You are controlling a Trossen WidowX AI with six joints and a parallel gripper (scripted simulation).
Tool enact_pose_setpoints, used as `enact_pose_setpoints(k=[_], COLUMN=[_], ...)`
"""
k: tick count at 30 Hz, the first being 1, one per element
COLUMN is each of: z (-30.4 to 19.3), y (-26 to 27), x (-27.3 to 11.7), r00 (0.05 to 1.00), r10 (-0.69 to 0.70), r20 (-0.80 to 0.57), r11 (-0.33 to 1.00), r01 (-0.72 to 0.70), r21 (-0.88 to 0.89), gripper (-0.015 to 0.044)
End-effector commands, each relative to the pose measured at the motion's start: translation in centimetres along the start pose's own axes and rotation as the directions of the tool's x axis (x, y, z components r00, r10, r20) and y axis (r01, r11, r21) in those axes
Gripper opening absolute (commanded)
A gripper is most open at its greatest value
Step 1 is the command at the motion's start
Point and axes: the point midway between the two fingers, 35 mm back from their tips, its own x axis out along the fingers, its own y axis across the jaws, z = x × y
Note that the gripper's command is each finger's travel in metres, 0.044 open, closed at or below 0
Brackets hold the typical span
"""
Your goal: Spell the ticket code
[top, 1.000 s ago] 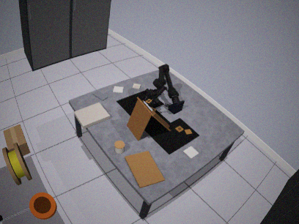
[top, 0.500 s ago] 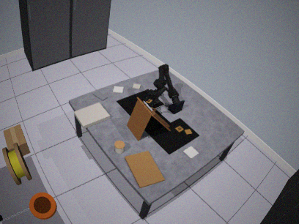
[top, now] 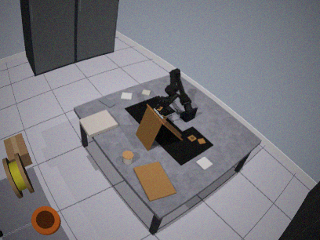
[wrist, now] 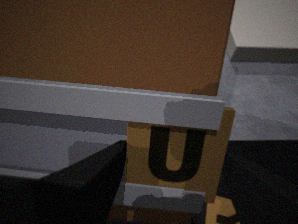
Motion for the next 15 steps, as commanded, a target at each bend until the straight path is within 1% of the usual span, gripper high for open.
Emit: enact_pose_setpoints(k=[1,15], z=[0.03,0.04], y=[0.20,1.00], x=[-0.02,-0.03], r00=[1.000,1.000], r10=[-0.003,-0.003], r20=[0.001,0.001], r11=[1.000,1.000], r01=[0.003,0.003], r21=[0.004,0.004], gripper=[0.0000,0.0000])
